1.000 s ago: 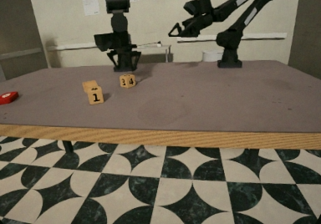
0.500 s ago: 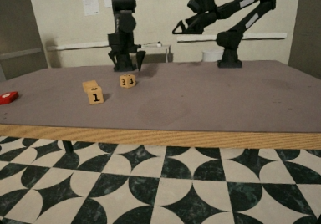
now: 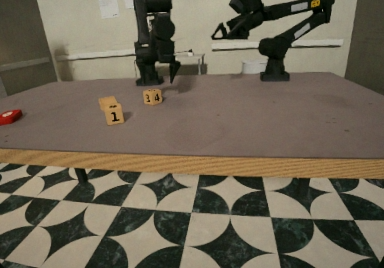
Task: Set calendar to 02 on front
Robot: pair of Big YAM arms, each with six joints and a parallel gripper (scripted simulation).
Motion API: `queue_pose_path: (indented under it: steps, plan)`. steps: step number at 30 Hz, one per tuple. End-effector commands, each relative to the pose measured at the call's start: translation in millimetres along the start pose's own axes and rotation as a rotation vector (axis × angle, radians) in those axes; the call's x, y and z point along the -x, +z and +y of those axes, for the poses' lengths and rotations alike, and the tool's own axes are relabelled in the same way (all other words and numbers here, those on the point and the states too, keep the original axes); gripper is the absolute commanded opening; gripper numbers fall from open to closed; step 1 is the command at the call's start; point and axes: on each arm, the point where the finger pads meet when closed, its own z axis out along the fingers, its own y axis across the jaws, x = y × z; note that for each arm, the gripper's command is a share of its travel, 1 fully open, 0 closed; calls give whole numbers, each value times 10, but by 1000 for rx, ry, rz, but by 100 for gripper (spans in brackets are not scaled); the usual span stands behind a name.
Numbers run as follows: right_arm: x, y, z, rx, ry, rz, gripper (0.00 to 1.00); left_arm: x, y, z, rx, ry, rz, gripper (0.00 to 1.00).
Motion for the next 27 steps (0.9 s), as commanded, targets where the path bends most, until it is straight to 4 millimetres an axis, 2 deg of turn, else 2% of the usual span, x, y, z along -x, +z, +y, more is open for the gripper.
queue_pose_path:
  steps: [1, 3, 14, 17, 20, 23, 27]
  plan:
    - [235, -169, 20, -3, -209, -34, 100, 486, -114, 33, 9, 11, -74, 100]
    - [233, -165, -8, -5, -245, -31, 100, 487, -127, 20, 5, 12, -73, 100]
    - [273, -176, 175, -65, -788, 6, 100, 504, -271, 48, 15, 9, -76, 100]
    - [281, -178, 213, -77, -927, 20, 100, 521, -267, 50, 16, 9, -81, 100]
    - [285, -193, 182, -81, -962, 19, 100, 522, -267, 47, 14, 9, -81, 100]
    - [292, -178, 265, -97, -1138, 46, 100, 536, -272, 47, 15, 9, -84, 100]
    - [302, -181, 316, -109, -1269, 65, 100, 536, -273, 47, 15, 9, -84, 100]
